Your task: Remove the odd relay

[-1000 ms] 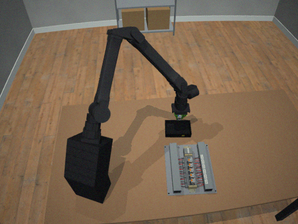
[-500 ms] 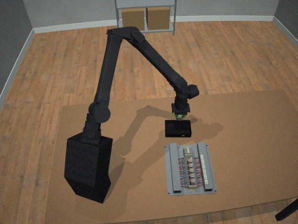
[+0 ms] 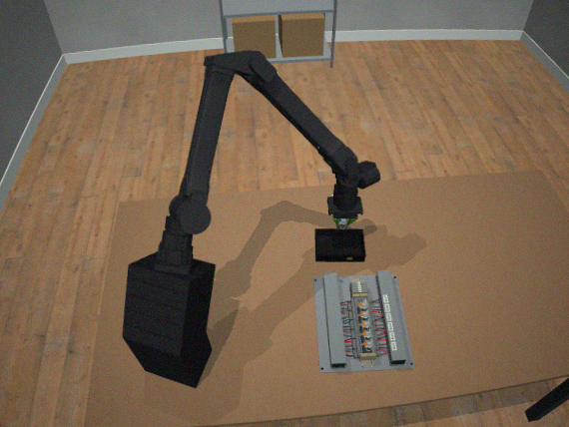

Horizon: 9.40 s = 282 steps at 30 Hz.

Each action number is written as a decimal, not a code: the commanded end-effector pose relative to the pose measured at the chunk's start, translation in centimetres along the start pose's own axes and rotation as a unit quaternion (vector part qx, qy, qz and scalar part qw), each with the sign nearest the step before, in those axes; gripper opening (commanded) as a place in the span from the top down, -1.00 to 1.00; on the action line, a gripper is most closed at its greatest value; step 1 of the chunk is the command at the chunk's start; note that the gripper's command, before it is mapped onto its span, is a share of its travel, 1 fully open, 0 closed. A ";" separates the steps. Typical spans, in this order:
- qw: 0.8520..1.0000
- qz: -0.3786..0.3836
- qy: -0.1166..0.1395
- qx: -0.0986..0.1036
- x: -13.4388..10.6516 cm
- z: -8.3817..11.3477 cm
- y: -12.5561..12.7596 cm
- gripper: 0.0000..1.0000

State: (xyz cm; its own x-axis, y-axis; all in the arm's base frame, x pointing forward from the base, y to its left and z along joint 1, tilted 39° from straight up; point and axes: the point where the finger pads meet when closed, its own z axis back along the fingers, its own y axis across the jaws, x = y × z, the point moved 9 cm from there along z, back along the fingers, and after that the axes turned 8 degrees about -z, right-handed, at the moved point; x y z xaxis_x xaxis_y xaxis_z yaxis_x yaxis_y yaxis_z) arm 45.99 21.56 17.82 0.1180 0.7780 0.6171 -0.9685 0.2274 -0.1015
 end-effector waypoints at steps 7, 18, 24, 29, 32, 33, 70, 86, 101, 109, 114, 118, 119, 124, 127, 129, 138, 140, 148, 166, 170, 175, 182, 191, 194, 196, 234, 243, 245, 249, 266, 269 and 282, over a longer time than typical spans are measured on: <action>0.999 0.008 -0.019 -0.025 2.3 2.4 -1.1 1.00; 1.000 0.009 -0.018 -0.022 2.8 2.6 -1.1 1.00; 1.000 0.010 -0.018 -0.021 2.9 2.5 -0.9 1.00; 1.000 0.010 -0.018 -0.021 2.8 2.5 -0.9 1.00; 1.000 0.009 -0.017 -0.021 2.7 2.5 -0.9 1.00; 1.000 0.009 -0.017 -0.021 2.7 2.5 -0.9 1.00; 1.000 0.009 -0.016 -0.017 2.5 0.9 -0.9 1.00; 1.000 0.007 -0.013 -0.014 2.2 -2.1 -1.1 1.00; 1.000 0.005 -0.013 -0.014 1.9 -5.3 -1.1 1.00; 1.000 0.006 -0.013 -0.012 2.0 -7.3 -0.9 1.00; 1.000 0.004 -0.012 -0.014 1.8 -7.7 -1.1 1.00; 1.000 0.001 -0.012 -0.015 1.6 -8.4 -1.3 1.00; 1.000 0.002 -0.012 -0.015 1.6 -8.6 -1.2 1.00; 1.000 0.004 -0.012 -0.012 1.8 -9.4 -1.0 1.00; 1.000 0.005 -0.012 -0.011 1.8 -9.7 -0.8 1.00; 1.000 0.005 -0.012 -0.011 1.8 -9.8 -0.8 1.00; 1.000 -0.003 -0.010 -0.017 1.2 -9.7 -1.5 1.00; 1.000 -0.003 -0.010 -0.017 1.1 -9.6 -1.6 1.00; 1.000 -0.004 -0.010 -0.017 1.0 -9.5 -1.5 1.00; 1.000 -0.005 -0.009 -0.016 0.9 -9.4 -1.5 1.00; 1.000 -0.005 -0.009 -0.016 0.9 -9.4 -1.5 1.00; 1.000 -0.005 -0.009 -0.016 0.9 -9.4 -1.5 1.00; 1.000 -0.005 -0.009 -0.016 0.8 -9.5 -1.5 1.00; 1.000 -0.003 -0.009 -0.018 0.4 -9.7 -1.9 1.00; 1.000 -0.002 -0.009 -0.017 0.4 -9.7 -1.9 1.00; 1.000 -0.001 -0.009 -0.016 0.6 -9.8 -1.8 1.00; 1.000 0.004 -0.012 -0.016 1.1 -9.6 -1.6 -0.17; 1.000 0.004 -0.012 -0.016 1.1 -9.6 -1.6 -0.17; 1.000 0.004 -0.012 -0.016 1.1 -9.6 -1.6 -0.17; 1.000 0.004 -0.012 -0.016 1.1 -9.6 -1.6 -0.17; 1.000 0.004 -0.012 -0.016 1.1 -9.6 -1.6 -0.17; 1.000 0.004 -0.012 -0.016 1.1 -9.6 -1.6 -0.17; 1.000 0.004 -0.012 -0.016 1.1 -9.6 -1.6 -0.17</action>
State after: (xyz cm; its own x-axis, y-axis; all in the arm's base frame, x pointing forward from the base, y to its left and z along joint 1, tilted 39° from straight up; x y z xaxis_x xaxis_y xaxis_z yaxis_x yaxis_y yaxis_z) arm 48.53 27.75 10.15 0.1168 0.7774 0.6181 -0.9675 0.2296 -0.1060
